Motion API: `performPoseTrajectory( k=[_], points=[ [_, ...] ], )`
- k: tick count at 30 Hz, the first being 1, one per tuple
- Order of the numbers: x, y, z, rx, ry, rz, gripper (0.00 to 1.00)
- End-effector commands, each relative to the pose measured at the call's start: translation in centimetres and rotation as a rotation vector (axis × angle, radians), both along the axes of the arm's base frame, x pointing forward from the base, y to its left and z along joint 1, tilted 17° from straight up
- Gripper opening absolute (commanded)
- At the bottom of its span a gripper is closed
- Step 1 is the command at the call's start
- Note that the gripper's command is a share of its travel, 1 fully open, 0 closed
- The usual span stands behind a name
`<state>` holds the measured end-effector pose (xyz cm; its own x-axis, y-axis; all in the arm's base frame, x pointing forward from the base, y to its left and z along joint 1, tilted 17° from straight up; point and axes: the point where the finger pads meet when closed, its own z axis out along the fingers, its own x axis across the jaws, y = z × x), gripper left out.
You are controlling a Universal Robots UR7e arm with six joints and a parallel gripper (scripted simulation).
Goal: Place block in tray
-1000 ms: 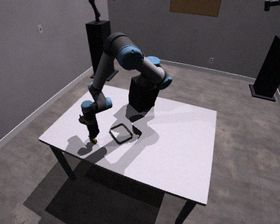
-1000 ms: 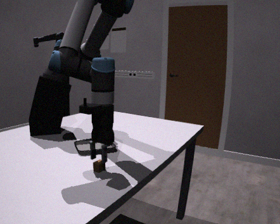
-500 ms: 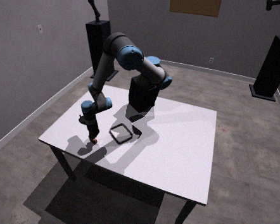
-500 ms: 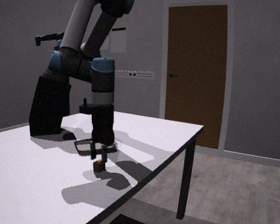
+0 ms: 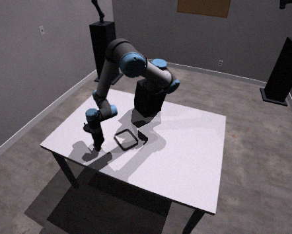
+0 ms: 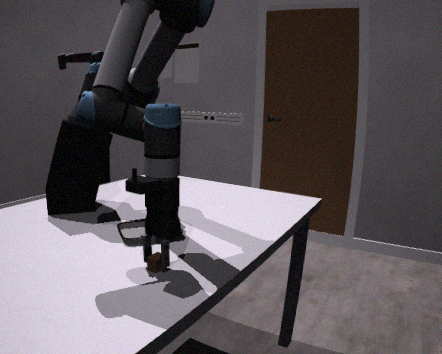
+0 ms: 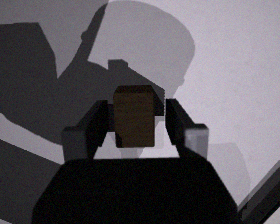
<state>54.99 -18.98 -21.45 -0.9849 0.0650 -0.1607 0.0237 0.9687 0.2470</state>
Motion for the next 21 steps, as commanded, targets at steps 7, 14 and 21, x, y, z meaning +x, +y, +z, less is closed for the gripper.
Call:
performPoseTrajectory(
  k=[7, 14, 21],
  points=[
    [0.41, 0.05, -0.75, -0.004, -0.005, 0.000, 0.88],
    [0.35, 0.09, -0.71, -0.004, -0.004, 0.000, 0.88],
    [0.35, 0.09, -0.71, -0.004, -0.004, 0.000, 0.00]
  ],
)
